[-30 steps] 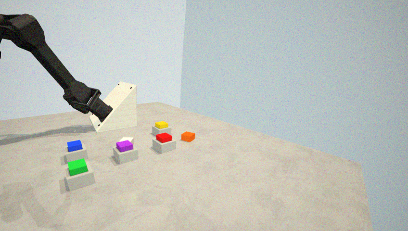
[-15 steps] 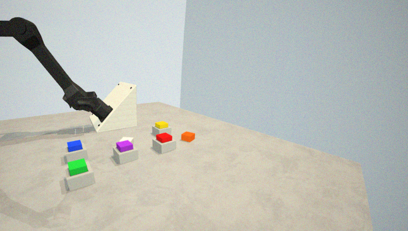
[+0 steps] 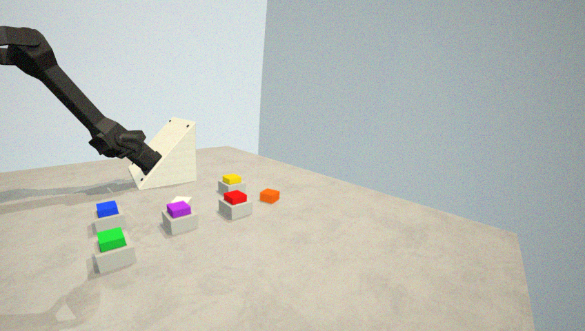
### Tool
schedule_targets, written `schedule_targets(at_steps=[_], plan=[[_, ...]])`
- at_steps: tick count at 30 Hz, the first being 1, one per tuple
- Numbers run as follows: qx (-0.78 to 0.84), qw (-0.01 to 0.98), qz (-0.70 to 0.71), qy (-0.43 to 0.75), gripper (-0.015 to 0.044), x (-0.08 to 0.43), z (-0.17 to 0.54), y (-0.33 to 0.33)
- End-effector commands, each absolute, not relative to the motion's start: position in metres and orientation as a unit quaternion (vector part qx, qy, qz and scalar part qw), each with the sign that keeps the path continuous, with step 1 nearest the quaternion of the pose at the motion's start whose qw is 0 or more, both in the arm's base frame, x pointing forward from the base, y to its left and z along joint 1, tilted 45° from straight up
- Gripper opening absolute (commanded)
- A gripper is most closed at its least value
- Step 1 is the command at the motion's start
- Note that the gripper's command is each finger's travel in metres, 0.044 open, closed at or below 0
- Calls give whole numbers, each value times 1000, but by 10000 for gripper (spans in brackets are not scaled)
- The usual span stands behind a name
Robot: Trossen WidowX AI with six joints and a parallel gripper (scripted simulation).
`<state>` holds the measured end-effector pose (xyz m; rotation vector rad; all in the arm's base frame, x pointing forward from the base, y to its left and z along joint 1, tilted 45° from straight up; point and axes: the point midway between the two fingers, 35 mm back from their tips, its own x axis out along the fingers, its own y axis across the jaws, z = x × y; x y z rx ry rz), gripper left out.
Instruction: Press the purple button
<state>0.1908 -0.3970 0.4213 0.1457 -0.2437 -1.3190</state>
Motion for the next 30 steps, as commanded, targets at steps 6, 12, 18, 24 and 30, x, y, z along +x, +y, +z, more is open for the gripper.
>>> schedule_targets(at_steps=[6, 12, 18, 24, 30], plan=[[115, 863, -487, 64, 400, 325, 341, -311], [127, 868, -443, 183, 400, 369, 284, -247], [110, 854, -380, 337, 400, 394, 207, -158], [45, 817, -326, 474, 400, 382, 147, -70], [-62, 762, -284, 579, 400, 343, 108, 3]])
